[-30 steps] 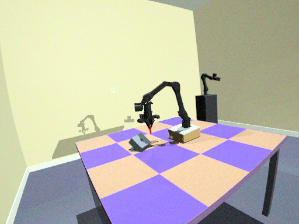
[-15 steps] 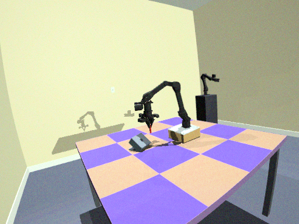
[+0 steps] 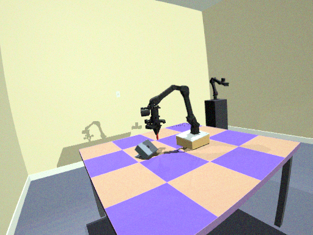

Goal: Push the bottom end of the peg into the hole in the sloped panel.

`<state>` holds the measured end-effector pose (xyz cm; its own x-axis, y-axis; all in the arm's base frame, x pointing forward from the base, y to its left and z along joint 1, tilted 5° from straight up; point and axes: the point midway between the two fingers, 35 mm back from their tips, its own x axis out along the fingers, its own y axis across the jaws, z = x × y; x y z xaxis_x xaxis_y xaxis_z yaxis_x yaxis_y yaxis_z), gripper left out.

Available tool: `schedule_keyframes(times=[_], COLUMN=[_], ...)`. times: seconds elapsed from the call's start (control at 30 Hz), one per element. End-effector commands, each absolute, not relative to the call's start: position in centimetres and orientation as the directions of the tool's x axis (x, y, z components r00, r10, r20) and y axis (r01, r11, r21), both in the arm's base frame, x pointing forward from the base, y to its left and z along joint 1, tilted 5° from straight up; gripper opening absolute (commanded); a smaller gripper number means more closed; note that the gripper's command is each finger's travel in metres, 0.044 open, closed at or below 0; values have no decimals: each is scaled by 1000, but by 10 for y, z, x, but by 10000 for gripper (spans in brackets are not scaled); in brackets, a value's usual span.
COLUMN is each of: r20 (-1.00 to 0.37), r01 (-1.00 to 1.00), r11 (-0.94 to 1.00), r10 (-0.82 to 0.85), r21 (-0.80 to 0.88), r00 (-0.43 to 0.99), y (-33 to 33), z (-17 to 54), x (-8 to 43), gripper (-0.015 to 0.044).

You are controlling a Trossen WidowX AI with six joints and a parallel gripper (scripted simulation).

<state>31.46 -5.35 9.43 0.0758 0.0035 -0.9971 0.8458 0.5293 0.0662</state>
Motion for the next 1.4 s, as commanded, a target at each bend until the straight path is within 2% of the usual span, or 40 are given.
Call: schedule_keyframes(times=[0.0,1.37], r20=[-997,-989], r01=[820,437], r11=[569,897], r10=[-12,-112], r21=[57,-61], r00=[78,93], y=[-53,-34], z=[95,98], x=[316,325], gripper=[0,0])
